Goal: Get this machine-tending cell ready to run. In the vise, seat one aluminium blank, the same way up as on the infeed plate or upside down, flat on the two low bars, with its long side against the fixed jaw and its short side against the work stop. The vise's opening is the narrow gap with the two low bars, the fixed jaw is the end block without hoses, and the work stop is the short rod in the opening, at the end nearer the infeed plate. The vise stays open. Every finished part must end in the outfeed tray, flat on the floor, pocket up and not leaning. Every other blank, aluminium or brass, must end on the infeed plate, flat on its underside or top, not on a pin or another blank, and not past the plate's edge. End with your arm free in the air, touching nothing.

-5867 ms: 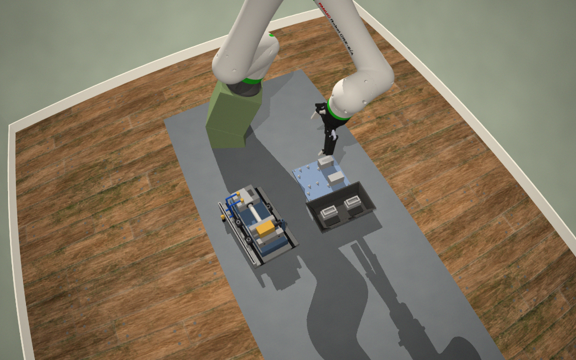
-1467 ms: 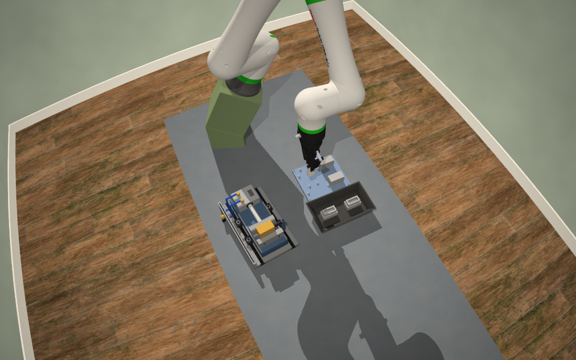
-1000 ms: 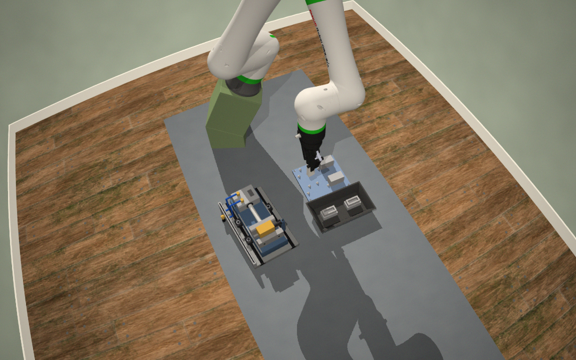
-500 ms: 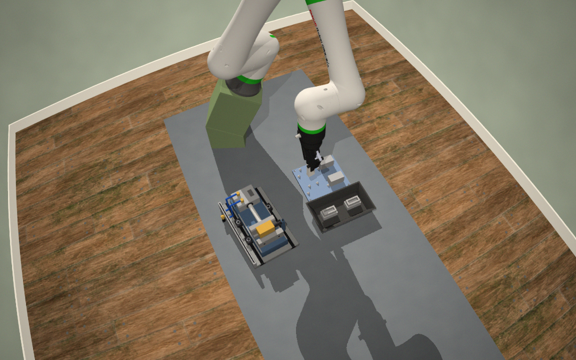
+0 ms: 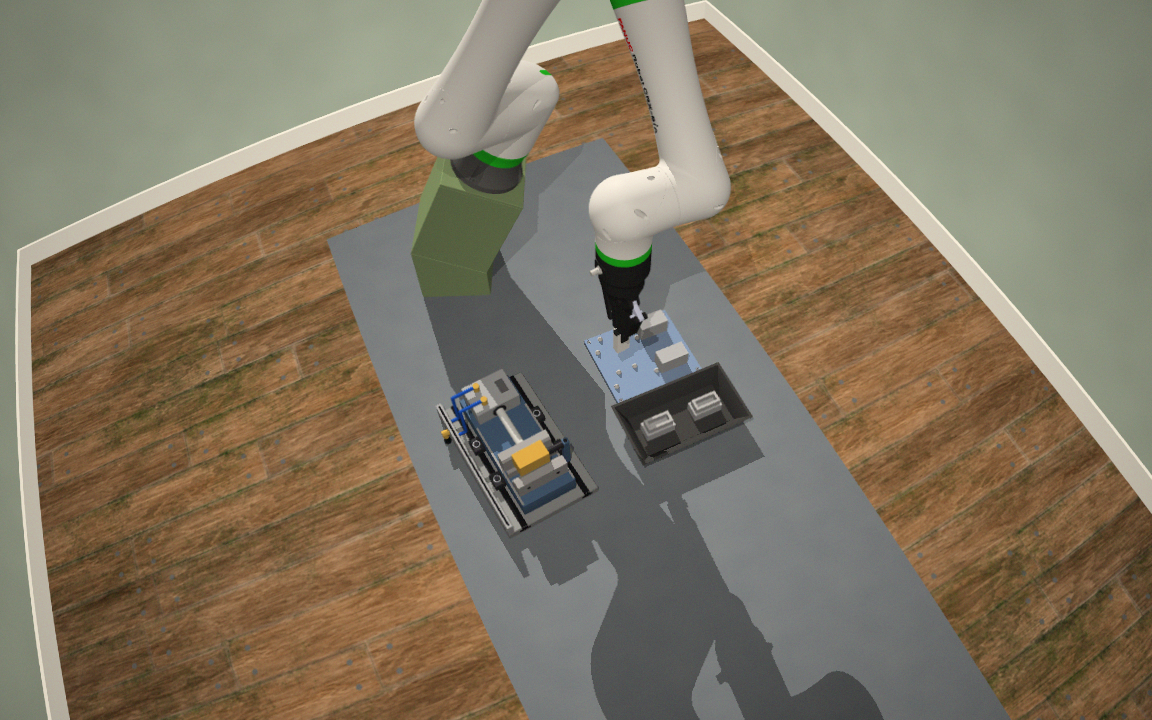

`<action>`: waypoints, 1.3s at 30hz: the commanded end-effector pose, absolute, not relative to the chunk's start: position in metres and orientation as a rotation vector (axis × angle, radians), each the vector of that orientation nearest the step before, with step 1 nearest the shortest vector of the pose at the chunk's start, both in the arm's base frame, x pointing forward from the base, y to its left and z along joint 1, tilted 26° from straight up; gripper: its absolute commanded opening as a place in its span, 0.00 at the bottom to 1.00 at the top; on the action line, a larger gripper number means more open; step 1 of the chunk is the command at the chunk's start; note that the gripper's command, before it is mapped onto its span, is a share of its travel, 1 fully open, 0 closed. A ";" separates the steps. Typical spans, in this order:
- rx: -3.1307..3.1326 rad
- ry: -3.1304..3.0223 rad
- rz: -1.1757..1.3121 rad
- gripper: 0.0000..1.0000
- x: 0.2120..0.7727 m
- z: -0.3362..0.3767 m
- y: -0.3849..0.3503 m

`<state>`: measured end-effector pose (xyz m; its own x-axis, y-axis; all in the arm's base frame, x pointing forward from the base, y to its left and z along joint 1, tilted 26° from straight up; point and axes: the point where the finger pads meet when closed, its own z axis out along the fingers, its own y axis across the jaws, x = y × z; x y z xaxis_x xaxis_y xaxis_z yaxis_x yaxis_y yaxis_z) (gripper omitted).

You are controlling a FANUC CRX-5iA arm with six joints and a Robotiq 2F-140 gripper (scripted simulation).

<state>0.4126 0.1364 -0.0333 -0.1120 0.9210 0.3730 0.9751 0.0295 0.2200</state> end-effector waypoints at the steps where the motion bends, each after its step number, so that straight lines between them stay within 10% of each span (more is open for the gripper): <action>1: -2.004 -2.159 -0.643 0.00 0.412 -0.030 0.135; 39: -2.004 -2.159 -0.643 0.00 0.400 0.027 0.110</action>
<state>0.4000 0.1108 0.0262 -0.1120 0.9211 0.3729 0.9751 0.0295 0.2199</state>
